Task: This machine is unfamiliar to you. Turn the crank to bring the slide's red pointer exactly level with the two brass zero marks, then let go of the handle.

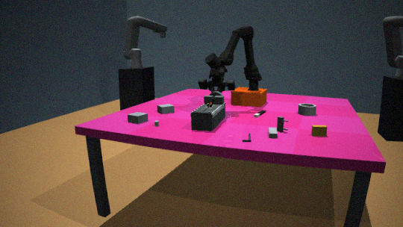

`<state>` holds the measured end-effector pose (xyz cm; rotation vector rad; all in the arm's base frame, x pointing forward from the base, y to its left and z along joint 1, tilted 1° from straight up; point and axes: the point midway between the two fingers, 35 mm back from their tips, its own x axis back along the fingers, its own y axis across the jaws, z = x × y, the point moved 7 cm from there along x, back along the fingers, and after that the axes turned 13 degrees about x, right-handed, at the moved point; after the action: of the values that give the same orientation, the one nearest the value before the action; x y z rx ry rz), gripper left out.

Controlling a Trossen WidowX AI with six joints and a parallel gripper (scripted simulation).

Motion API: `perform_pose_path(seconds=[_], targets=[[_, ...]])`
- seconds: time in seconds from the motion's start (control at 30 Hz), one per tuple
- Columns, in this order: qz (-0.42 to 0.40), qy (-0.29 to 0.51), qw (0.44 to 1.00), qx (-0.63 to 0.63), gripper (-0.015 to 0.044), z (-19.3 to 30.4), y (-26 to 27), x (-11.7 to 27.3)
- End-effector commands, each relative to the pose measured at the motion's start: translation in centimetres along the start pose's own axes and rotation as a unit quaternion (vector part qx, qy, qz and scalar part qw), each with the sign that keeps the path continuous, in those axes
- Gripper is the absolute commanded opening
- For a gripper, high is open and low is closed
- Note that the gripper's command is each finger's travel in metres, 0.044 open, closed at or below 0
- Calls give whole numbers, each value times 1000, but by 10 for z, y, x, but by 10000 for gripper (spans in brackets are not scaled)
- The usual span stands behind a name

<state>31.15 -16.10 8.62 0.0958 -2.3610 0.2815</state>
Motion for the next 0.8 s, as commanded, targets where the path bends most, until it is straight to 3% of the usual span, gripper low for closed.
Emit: perform_pose_path(seconds=[0.0,0.77], targets=[[-2,-2,1000,-3,0,-1,1,1],[0,-1,1000,1,0,0,1,0]])
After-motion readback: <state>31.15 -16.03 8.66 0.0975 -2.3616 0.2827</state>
